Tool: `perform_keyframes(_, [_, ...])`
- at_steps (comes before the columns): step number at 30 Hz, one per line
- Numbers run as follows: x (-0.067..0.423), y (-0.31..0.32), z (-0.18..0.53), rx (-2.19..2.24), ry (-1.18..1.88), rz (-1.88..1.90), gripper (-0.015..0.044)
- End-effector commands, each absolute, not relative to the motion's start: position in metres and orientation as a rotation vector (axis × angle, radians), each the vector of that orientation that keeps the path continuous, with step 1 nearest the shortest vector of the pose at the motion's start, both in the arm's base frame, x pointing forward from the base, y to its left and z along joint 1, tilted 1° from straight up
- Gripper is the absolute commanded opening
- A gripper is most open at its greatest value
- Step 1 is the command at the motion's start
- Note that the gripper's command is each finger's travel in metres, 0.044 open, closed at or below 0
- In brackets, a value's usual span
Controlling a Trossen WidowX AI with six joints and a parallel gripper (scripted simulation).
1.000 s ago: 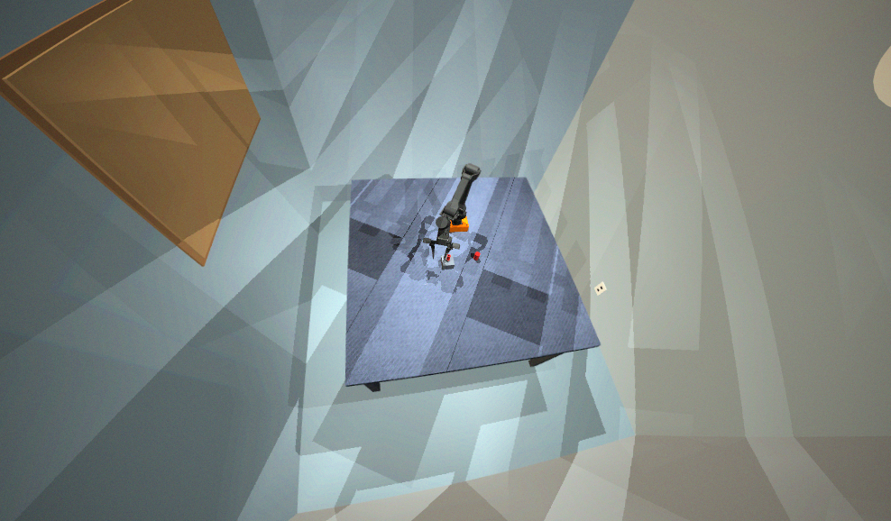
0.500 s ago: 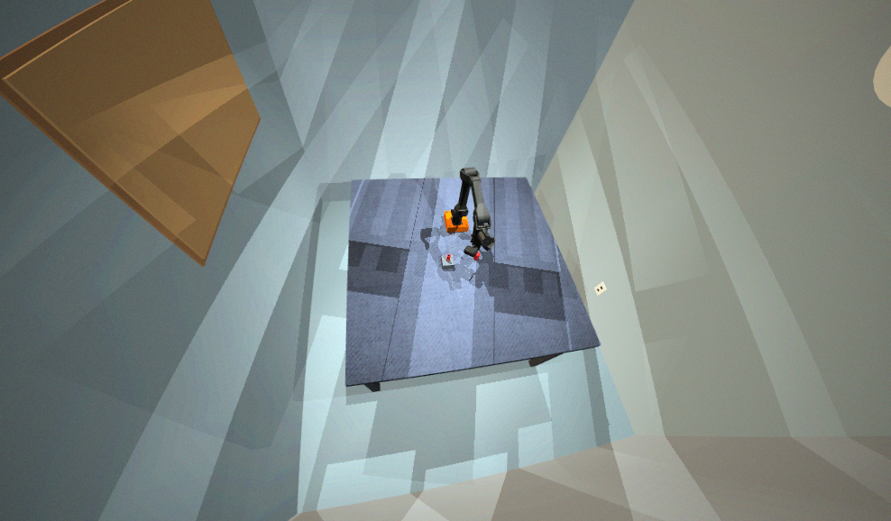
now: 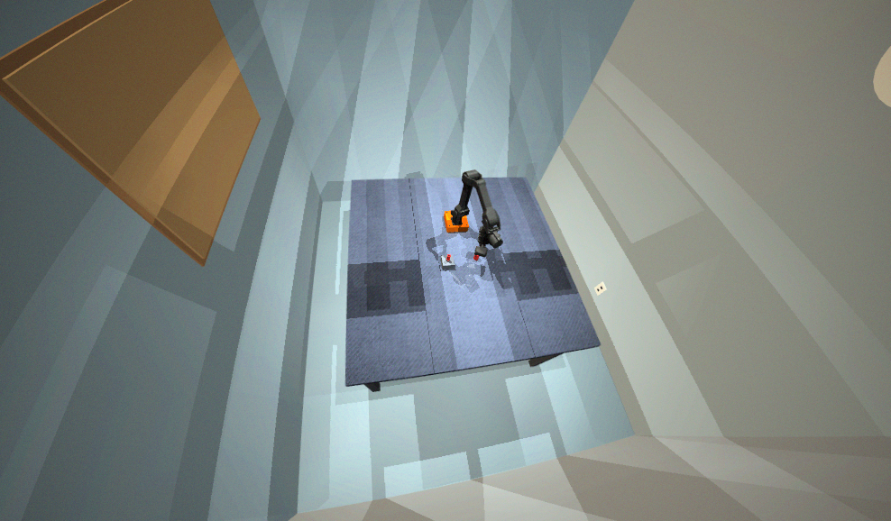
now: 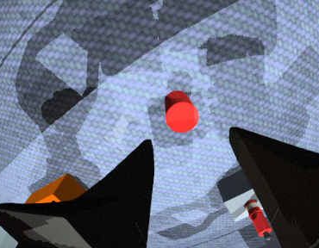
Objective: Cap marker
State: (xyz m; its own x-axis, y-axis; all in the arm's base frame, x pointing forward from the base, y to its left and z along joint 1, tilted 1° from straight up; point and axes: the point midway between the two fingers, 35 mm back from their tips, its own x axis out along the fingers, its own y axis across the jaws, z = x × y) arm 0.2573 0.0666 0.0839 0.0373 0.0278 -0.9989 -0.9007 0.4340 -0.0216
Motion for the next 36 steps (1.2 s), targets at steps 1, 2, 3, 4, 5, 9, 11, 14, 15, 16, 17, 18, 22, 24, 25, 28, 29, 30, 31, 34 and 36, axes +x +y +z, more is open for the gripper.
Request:
perform_keyframes(1, [0.255, 0.065, 0.073, -0.871, 1.351, 0.874, 0.0245])
perform_keyframes(2, [0.255, 0.065, 0.072, -0.871, 1.351, 0.874, 0.0245])
perform_keyframes(3, [0.255, 0.065, 0.068, -0.871, 1.351, 0.874, 0.0245])
perform_keyframes(4, [0.256, 0.065, 0.063, -0.871, 1.351, 0.874, 0.0245])
perform_keyframes(5, [0.256, 0.065, 0.059, -0.871, 1.351, 0.874, 0.0245])
perform_keyframes(9, [0.256, 0.065, 0.057, -0.871, 1.351, 0.874, 0.0245])
perform_keyframes(11, [0.257, 0.065, 0.054, -0.871, 1.351, 0.874, 0.0245])
perform_keyframes(14, [0.257, 0.066, 0.049, -0.871, 1.351, 0.874, 0.0245])
perform_keyframes(15, [0.257, 0.066, 0.048, -0.871, 1.351, 0.874, 0.0245])
perform_keyframes(16, [0.258, 0.066, 0.046, -0.871, 1.351, 0.874, 0.0245])
perform_keyframes(17, [0.258, 0.066, 0.044, -0.871, 1.351, 0.874, 0.0245])
perform_keyframes(18, [0.258, 0.066, 0.043, -0.871, 1.351, 0.874, 0.0245])
perform_keyframes(22, [0.258, 0.066, 0.036, -0.871, 1.351, 0.874, 0.0245])
perform_keyframes(24, [0.258, 0.066, 0.033, -0.871, 1.351, 0.874, 0.0245])
perform_keyframes(25, [0.258, 0.066, 0.032, -0.871, 1.351, 0.874, 0.0245])
perform_keyframes(28, [0.259, 0.066, 0.027, -0.871, 1.351, 0.874, 0.0245])
perform_keyframes(29, [0.259, 0.067, 0.025, -0.871, 1.351, 0.874, 0.0245])
perform_keyframes(30, [0.259, 0.067, 0.024, -0.871, 1.351, 0.874, 0.0245])
perform_keyframes(31, [0.259, 0.067, 0.022, -0.871, 1.351, 0.874, 0.0245])
perform_keyframes(34, [0.258, 0.067, 0.017, -0.871, 1.351, 0.874, 0.0245])
perform_keyframes(36, [0.258, 0.067, 0.014, -0.871, 1.351, 0.874, 0.0245])
